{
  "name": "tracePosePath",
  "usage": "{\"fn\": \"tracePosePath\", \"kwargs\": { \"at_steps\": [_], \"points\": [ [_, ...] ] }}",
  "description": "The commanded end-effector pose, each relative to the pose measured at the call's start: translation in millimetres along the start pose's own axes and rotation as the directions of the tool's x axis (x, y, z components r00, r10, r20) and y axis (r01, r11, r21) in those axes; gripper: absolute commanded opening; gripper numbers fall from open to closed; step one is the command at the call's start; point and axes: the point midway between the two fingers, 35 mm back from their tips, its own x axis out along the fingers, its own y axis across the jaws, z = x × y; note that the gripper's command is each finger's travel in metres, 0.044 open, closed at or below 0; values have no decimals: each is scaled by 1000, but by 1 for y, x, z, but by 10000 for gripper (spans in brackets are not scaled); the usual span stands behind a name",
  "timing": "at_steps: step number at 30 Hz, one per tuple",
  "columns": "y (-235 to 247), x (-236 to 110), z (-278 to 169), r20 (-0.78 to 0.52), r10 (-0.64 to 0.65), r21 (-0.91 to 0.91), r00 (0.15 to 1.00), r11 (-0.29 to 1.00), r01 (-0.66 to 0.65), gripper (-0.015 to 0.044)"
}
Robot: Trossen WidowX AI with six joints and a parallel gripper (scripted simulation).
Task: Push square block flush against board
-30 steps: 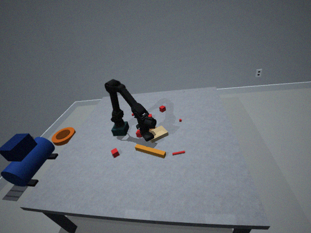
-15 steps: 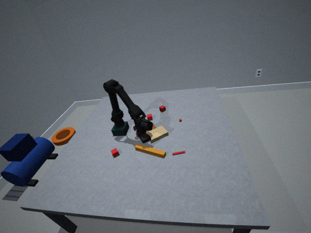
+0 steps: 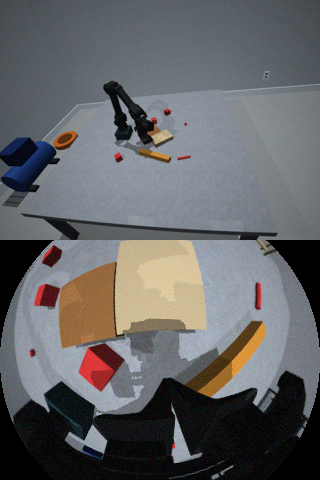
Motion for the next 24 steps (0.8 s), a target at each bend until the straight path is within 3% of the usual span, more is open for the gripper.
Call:
{"fn": "tracePosePath", "kwargs": {
  "at_steps": [1,6,15,24],
  "points": [
    [-1,-21,0,8,-15,1,1000,1000,15,0],
    [-5,-17,3,9,-23,24,1000,999,23,0],
    [-22,-22,20,10,-22,326,1000,945,18,0],
    [-38,-25,39,11,-22,602,1000,798,11,0]
  ]
}}
